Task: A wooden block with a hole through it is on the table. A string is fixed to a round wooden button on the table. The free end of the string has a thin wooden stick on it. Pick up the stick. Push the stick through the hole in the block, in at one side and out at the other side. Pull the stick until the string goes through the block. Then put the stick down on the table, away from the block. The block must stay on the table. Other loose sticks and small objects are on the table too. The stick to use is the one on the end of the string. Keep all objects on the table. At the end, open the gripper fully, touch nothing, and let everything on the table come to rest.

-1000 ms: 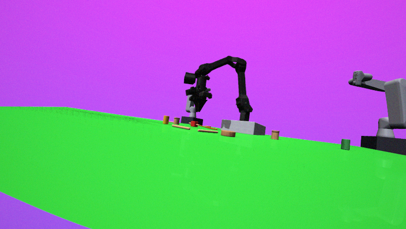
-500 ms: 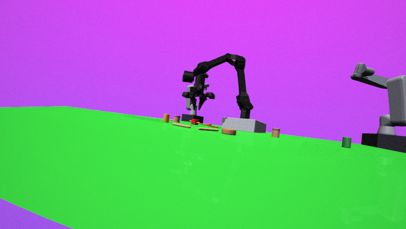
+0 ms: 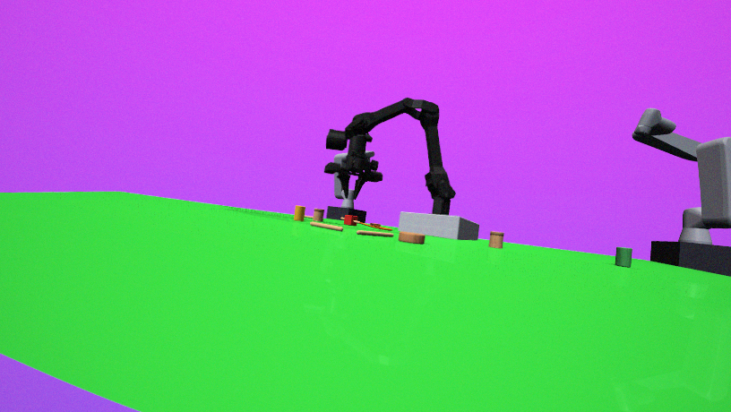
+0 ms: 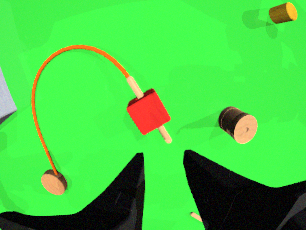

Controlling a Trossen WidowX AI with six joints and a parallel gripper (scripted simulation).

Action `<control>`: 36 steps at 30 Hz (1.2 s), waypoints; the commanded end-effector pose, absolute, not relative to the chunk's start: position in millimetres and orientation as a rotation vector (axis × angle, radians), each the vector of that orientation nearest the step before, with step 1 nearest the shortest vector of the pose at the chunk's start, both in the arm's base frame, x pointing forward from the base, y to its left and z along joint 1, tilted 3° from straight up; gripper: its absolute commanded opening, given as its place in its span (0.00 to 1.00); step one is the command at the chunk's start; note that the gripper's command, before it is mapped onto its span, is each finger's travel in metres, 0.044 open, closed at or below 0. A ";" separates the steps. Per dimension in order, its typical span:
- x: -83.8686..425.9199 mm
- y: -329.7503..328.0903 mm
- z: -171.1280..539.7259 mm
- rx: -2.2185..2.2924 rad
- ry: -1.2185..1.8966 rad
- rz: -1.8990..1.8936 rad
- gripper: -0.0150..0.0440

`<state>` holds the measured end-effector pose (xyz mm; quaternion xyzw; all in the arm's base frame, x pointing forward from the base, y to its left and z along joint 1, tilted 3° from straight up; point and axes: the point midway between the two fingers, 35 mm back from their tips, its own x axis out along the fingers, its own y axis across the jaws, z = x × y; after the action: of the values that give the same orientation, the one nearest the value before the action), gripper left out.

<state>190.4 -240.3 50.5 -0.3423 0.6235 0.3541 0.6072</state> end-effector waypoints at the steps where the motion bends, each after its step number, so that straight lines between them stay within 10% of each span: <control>1: 191.3 -255.4 55.0 -1.195 1.254 1.206 0.46; 36: 192.0 -258.0 24.8 -1.195 1.254 1.206 0.46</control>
<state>193.4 -258.6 31.8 -0.4933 0.5172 0.4941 0.4951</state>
